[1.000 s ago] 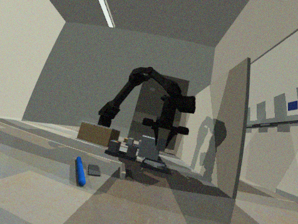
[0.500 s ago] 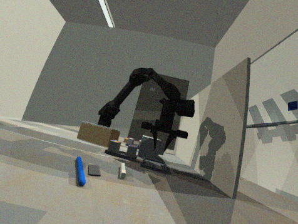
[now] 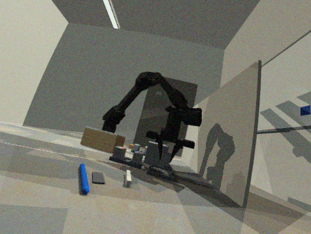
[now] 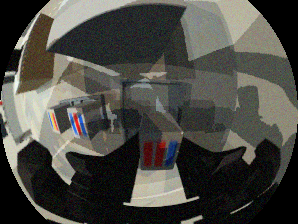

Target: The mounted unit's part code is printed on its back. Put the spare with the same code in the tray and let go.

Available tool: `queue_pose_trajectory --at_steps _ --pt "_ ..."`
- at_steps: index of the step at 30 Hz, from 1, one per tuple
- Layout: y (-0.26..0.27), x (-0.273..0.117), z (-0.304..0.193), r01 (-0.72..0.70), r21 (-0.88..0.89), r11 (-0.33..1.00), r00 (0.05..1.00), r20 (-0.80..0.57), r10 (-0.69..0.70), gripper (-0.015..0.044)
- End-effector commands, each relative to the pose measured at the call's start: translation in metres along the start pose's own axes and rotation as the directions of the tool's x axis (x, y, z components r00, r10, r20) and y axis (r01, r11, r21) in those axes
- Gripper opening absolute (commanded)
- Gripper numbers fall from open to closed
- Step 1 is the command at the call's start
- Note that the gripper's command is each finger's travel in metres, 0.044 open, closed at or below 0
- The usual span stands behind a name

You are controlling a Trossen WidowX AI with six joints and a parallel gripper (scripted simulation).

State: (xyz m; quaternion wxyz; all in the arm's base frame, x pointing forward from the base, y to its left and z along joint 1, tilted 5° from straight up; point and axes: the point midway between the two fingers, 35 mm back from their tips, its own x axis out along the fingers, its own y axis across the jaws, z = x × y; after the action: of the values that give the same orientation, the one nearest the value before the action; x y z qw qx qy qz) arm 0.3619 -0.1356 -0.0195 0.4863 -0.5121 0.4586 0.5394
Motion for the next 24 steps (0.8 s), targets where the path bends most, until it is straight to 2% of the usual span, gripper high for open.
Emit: queue_pose_trajectory --at_steps 1,22,24 --pt "0.002 0.006 0.001 -0.003 0.004 1.000 1.000 0.000 0.003 0.0000" --pt "0.005 0.025 0.003 -0.003 0.004 1.000 1.000 0.000 0.003 0.0000" --pt "0.004 0.022 0.002 -0.001 0.000 1.000 1.000 0.000 0.001 0.0053"
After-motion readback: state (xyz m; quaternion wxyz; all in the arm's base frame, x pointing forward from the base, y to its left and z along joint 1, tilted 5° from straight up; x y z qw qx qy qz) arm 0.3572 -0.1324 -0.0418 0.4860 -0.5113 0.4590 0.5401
